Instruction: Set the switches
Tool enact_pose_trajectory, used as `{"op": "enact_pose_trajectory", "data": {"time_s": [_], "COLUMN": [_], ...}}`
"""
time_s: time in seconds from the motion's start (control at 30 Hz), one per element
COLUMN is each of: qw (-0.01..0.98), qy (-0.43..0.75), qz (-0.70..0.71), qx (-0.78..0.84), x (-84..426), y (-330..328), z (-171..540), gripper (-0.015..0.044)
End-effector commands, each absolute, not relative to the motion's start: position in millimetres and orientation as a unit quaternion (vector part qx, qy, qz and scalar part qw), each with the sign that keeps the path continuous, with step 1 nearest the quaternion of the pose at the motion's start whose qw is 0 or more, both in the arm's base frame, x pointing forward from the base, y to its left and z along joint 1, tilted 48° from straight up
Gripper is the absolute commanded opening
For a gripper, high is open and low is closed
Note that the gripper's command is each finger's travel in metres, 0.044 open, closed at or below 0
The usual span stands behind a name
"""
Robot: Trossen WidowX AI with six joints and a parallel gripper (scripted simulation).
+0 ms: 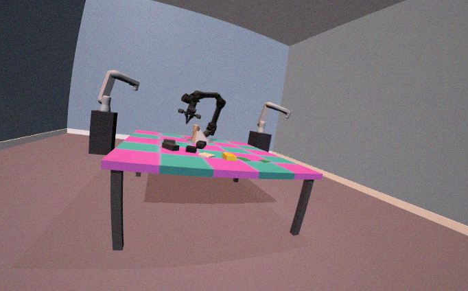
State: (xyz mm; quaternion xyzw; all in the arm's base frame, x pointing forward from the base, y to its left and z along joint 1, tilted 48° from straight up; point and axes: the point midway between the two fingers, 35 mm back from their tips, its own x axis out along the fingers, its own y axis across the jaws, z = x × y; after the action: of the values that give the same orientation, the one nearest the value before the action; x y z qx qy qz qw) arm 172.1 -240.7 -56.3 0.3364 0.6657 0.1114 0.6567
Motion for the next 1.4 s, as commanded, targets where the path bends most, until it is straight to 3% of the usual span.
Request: {"op": "enact_pose_trajectory", "data": {"time_s": [0.0, 0.17, 1.37], "qw": [0.62, 0.565, 0.563], "qy": [0.641, 0.612, 0.611], "qz": [0.177, 0.229, 0.234], "qx": [0.418, 0.503, 0.505], "x": [179.6, 179.7, 183.1], "y": [-171.6, -102.4, -67.9], "z": [-68.9, -69.2, -99.3], "gripper": [0.0, 0.0, 0.0]}}
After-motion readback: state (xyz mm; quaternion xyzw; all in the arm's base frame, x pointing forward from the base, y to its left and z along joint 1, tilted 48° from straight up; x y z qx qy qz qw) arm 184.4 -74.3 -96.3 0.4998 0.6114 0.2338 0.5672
